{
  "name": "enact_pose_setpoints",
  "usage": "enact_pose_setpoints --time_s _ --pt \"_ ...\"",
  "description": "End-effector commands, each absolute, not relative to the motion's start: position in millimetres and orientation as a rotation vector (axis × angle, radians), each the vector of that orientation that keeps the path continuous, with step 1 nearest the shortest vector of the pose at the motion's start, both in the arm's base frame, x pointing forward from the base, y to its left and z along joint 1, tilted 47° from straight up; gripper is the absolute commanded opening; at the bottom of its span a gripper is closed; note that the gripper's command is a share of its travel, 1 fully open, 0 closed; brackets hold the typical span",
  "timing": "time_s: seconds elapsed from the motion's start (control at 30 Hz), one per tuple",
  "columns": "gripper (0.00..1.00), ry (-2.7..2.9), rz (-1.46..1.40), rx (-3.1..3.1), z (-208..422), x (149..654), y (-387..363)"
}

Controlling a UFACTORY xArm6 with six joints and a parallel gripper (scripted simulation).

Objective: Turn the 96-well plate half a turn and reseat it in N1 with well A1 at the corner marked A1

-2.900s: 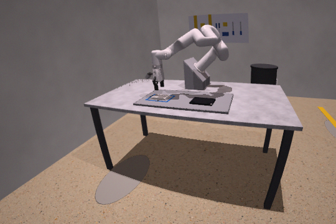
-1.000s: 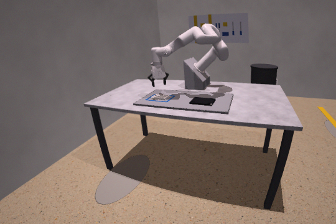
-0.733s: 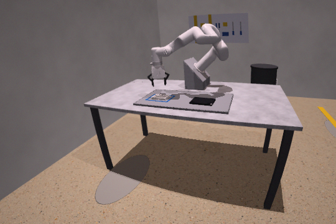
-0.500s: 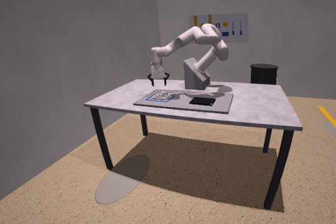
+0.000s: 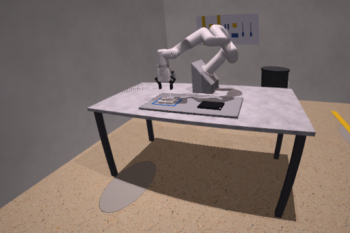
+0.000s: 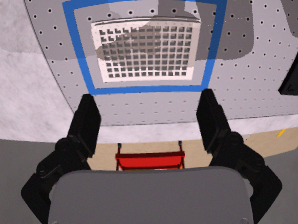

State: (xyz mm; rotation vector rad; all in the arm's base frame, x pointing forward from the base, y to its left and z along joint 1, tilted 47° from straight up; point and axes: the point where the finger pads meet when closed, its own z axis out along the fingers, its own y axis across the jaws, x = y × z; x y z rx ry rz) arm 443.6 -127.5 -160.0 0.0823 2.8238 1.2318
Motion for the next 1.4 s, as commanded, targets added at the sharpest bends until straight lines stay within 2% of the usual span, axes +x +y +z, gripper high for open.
enact_pose_setpoints --time_s 0.0,0.67,1.37 --pt "1.0 2.851 1.246 0.202 -165.8 445.5 -121.9" --pt "1.0 2.883 1.3 1.12 -165.8 445.5 -121.9" --pt "1.0 2.607 1.224 2.14 -165.8 445.5 -122.0"
